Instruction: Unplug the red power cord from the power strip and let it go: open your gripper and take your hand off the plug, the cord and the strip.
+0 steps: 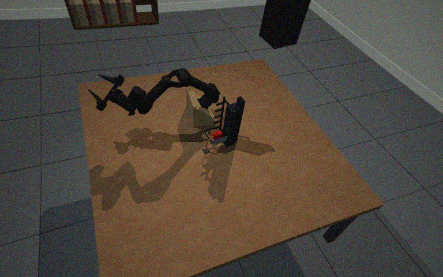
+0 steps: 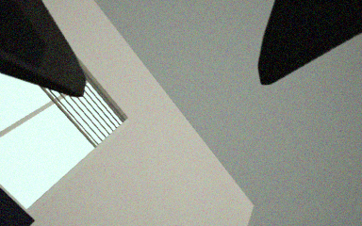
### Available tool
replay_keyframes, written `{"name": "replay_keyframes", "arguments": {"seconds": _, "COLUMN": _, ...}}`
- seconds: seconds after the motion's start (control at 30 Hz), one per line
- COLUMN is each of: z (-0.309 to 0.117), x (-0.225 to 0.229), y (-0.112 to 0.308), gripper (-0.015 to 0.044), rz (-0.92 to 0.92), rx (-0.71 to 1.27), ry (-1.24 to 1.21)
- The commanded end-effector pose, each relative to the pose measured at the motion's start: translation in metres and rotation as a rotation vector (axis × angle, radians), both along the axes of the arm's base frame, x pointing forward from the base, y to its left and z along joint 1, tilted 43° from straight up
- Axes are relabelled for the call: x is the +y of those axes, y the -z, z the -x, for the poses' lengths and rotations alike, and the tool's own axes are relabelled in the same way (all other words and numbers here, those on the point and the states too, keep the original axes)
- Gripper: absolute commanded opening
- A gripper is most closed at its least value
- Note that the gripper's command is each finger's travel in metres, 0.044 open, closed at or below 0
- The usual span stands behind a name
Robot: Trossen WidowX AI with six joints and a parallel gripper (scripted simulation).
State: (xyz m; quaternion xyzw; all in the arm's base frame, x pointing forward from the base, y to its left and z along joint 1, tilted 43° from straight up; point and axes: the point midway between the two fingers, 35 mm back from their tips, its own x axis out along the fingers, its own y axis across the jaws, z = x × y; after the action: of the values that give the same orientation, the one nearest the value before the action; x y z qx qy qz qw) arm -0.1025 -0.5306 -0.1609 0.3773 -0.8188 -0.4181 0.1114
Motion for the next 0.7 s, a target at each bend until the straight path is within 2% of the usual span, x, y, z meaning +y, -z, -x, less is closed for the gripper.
{"name": "replay_keyframes", "arguments": {"seconds": 0.0, "z": -0.002, "x": -0.001, "y": 0.0, "gripper": 0.0374, "rz": -0.011, "rx": 0.004, "ry": -0.008}}
{"name": "replay_keyframes", "arguments": {"seconds": 0.27, "z": -0.095, "x": -0.03, "y": 0.004, "gripper": 0.0164, "rz": -0.468, "rx": 0.179, "ry": -0.412}}
{"name": "replay_keyframes", "arguments": {"seconds": 0.47, "z": -0.172, "x": -0.017, "y": 0.005, "gripper": 0.016, "rz": -0.788, "rx": 0.328, "ry": -0.779}}
{"name": "replay_keyframes", "arguments": {"seconds": 0.67, "z": -0.241, "x": 0.026, "y": -0.002, "gripper": 0.016, "rz": -1.05, "rx": 0.468, "ry": -1.175}}
